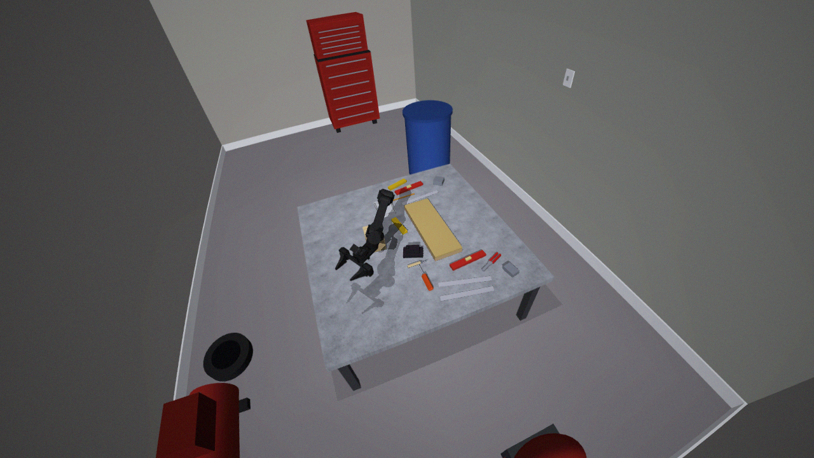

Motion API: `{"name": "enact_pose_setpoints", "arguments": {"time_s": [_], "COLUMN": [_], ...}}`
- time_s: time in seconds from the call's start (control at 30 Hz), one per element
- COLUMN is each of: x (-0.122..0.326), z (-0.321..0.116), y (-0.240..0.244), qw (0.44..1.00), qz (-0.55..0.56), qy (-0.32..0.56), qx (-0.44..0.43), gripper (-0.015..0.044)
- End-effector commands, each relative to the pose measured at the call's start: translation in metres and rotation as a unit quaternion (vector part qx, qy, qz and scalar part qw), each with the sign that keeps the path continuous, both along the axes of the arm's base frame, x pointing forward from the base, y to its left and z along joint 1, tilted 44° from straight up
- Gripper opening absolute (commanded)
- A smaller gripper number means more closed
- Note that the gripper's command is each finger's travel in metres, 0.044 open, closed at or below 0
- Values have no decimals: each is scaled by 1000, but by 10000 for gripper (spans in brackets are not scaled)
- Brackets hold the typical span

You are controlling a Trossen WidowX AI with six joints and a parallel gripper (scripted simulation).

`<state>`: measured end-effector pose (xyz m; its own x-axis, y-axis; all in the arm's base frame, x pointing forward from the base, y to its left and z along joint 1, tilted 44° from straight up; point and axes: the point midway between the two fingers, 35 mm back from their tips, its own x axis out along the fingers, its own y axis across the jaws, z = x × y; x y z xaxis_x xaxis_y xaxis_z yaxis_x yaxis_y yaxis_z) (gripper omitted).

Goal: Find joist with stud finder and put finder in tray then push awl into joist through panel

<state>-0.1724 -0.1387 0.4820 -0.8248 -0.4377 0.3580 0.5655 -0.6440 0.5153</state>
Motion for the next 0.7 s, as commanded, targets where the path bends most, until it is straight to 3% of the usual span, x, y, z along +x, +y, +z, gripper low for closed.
{"name": "enact_pose_setpoints", "arguments": {"time_s": [0.0, 0.37, 0.67], "x": [19, 131, 248], "z": [-47, -154, -242], "y": [-60, -148, -141], "qw": [992, 912, 787], "qz": [85, 276, 406], "qy": [-31, -12, 85], "qx": [91, 304, 456], "gripper": [440, 440, 440]}}
